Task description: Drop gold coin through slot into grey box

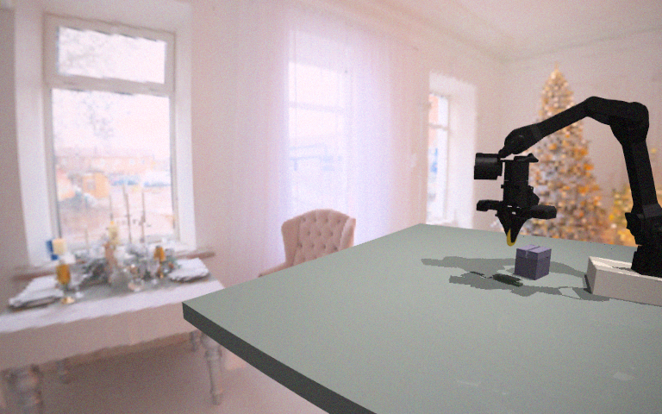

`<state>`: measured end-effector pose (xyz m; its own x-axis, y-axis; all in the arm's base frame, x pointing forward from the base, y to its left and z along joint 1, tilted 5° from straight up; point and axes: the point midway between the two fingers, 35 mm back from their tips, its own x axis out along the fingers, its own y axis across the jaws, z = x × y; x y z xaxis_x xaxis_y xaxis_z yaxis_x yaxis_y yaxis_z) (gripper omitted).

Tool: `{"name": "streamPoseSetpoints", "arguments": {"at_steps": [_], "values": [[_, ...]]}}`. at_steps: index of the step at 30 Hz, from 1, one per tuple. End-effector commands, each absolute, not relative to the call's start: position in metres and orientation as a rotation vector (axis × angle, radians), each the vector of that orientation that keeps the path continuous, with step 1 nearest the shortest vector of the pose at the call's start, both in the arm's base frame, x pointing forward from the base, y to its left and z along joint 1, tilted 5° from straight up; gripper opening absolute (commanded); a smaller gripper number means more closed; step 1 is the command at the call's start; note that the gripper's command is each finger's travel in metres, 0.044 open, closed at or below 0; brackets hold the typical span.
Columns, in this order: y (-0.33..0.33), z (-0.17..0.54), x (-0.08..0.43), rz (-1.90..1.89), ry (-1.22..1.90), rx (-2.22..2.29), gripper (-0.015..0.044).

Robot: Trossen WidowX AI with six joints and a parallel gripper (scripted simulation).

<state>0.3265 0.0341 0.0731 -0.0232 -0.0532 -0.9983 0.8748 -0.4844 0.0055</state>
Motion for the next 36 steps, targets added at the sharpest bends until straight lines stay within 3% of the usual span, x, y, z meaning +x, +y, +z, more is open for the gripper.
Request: {"name": "streamPoseSetpoints", "arguments": {"at_steps": [1, 36], "values": [[0.026, 0.074, 0.323, -1.608, 0.885, 1.521, 0.0], [-0.05, 0.079, 0.273, -1.614, 0.88, 1.514, 0.0]]}}
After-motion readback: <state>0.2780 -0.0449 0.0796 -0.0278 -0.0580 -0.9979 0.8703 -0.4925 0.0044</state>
